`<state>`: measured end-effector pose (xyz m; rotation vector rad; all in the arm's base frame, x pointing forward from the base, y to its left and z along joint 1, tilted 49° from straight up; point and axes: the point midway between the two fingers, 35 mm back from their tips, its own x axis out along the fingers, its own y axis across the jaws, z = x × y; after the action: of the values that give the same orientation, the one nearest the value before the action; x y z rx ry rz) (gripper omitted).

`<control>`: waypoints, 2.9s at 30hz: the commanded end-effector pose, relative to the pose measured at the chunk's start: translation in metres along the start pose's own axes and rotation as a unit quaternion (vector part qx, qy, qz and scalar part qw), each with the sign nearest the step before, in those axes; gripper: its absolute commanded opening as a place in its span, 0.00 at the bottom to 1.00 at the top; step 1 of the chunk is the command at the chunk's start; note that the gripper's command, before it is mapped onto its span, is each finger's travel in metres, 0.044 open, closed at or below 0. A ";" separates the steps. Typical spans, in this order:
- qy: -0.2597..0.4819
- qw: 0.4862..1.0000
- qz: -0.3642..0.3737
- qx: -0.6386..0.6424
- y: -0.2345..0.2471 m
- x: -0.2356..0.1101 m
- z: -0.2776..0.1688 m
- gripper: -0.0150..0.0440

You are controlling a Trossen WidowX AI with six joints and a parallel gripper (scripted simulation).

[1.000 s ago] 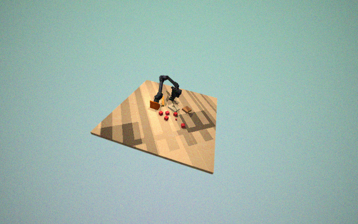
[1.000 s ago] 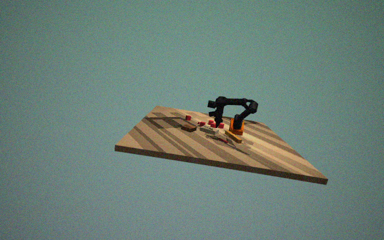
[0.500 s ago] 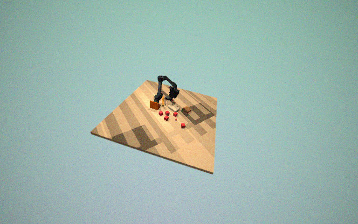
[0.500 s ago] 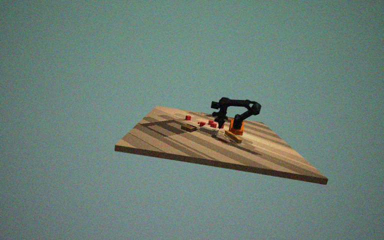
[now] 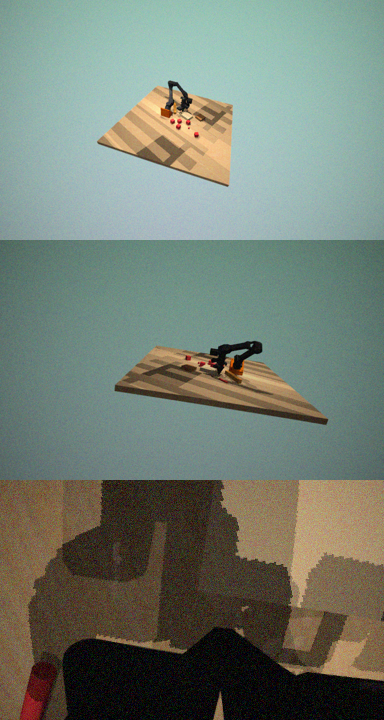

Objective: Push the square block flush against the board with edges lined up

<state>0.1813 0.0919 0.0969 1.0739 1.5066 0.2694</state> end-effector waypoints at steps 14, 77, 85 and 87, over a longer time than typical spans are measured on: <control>0.000 1.000 0.004 0.002 0.003 0.002 0.008 0.25; -0.001 1.000 0.003 0.001 0.006 0.001 0.046 0.25; -0.001 1.000 0.003 0.001 0.007 0.001 0.034 0.25; -0.001 1.000 0.003 0.001 0.007 0.001 0.031 0.25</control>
<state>0.2170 0.0814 0.0918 1.0762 1.4997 0.2736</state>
